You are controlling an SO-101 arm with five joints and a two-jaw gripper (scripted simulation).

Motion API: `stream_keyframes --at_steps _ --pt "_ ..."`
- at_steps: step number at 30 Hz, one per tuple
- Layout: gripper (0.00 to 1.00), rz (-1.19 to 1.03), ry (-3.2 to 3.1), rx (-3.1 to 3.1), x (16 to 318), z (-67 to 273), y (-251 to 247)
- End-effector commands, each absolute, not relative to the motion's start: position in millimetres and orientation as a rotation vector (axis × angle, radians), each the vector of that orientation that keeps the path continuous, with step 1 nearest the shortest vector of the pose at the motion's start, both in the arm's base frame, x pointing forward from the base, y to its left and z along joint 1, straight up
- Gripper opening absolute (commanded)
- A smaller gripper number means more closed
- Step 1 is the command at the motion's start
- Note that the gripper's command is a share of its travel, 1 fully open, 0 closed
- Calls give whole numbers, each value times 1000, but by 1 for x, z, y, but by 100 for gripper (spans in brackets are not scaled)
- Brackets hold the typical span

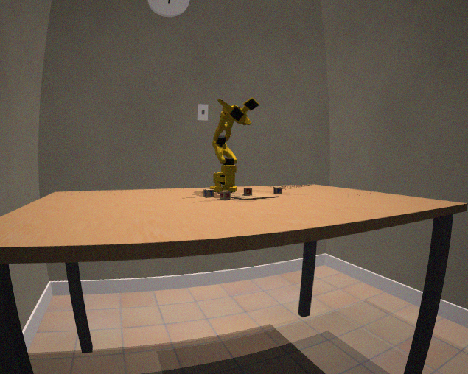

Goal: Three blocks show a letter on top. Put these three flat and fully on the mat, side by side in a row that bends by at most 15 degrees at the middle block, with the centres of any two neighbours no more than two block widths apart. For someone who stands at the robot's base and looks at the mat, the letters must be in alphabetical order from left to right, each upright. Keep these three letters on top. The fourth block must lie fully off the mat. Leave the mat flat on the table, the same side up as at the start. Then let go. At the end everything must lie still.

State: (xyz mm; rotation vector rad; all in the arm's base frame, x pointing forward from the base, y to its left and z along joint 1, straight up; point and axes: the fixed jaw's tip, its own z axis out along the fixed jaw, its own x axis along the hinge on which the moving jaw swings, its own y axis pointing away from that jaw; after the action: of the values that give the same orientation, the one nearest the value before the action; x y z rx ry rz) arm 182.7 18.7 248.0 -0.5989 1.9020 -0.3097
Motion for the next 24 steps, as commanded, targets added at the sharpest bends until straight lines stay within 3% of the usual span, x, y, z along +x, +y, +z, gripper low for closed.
stream_keyframes --at_steps 1,24 --pt "100 -296 1917 -565 181 248 17" --pt "100 -220 2109 -473 177 217 12"
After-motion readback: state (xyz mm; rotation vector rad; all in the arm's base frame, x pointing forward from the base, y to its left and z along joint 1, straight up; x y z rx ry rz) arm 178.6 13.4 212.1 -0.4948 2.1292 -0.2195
